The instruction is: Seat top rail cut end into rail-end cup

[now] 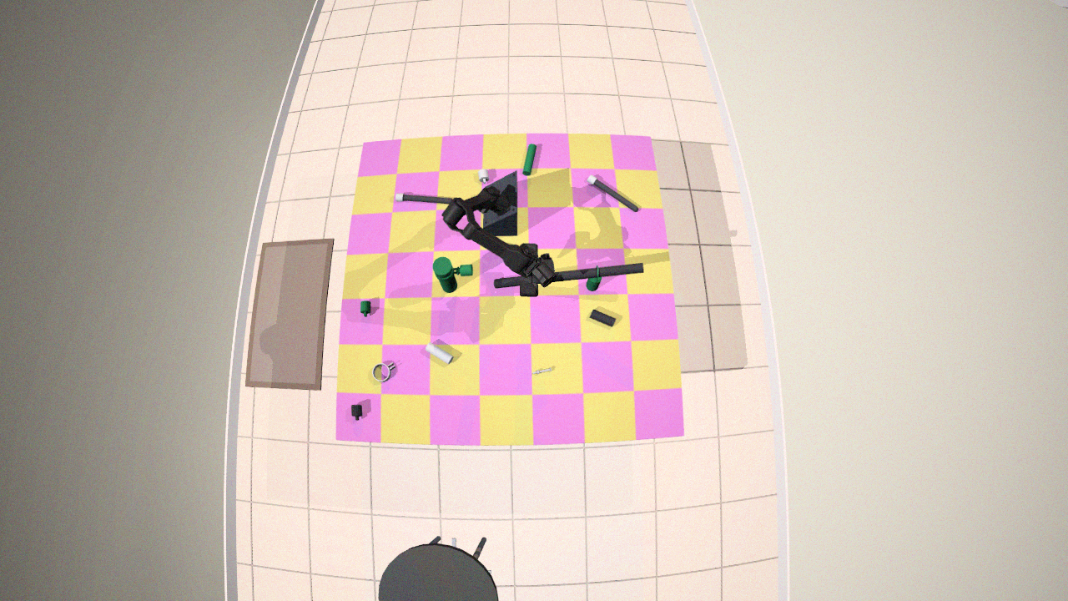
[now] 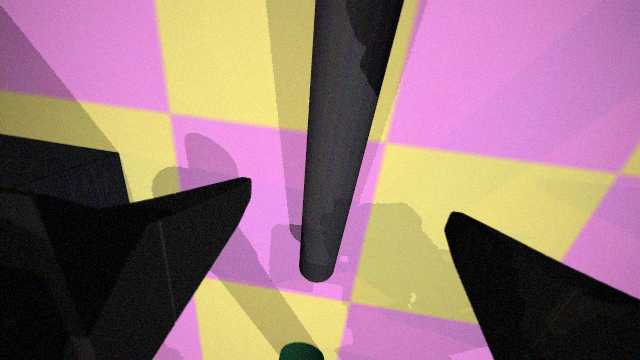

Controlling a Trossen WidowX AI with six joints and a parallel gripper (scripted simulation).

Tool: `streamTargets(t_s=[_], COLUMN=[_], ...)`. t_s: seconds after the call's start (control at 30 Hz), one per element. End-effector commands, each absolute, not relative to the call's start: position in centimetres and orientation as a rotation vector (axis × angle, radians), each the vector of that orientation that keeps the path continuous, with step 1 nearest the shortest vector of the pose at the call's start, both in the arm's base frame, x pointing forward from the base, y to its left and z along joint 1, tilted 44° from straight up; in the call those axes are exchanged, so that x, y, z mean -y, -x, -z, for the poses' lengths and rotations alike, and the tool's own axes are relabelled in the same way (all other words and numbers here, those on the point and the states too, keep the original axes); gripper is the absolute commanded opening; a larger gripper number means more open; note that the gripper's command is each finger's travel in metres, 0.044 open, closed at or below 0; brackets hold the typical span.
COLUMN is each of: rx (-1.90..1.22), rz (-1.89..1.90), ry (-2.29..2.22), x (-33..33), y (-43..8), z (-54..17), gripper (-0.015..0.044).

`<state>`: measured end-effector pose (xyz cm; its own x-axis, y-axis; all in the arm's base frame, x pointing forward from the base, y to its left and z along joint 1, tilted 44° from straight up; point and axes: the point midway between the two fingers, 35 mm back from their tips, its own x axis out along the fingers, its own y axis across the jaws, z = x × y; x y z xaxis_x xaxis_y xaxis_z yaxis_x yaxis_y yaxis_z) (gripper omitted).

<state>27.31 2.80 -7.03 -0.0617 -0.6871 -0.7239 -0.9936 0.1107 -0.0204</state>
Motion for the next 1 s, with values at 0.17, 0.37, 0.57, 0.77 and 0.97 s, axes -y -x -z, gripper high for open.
streamTargets(t_s=[0.17, 0.37, 0.57, 0.77, 0.97], rx=[-1.808, -1.808, -1.808, -1.808, -1.808], rz=[-0.679, -0.679, -0.679, -0.679, -0.679], ry=[1.644, 1.643, 1.643, 1.643, 1.644], x=[-1.8, -1.2, -0.5, 0.2, 0.8], y=[-27.3, -27.3, -27.3, -27.2, -27.2], z=[8.2, 8.8, 9.5, 10.2, 10.9], gripper=[0.0440, 0.0440, 0.0440, 0.0440, 0.0440])
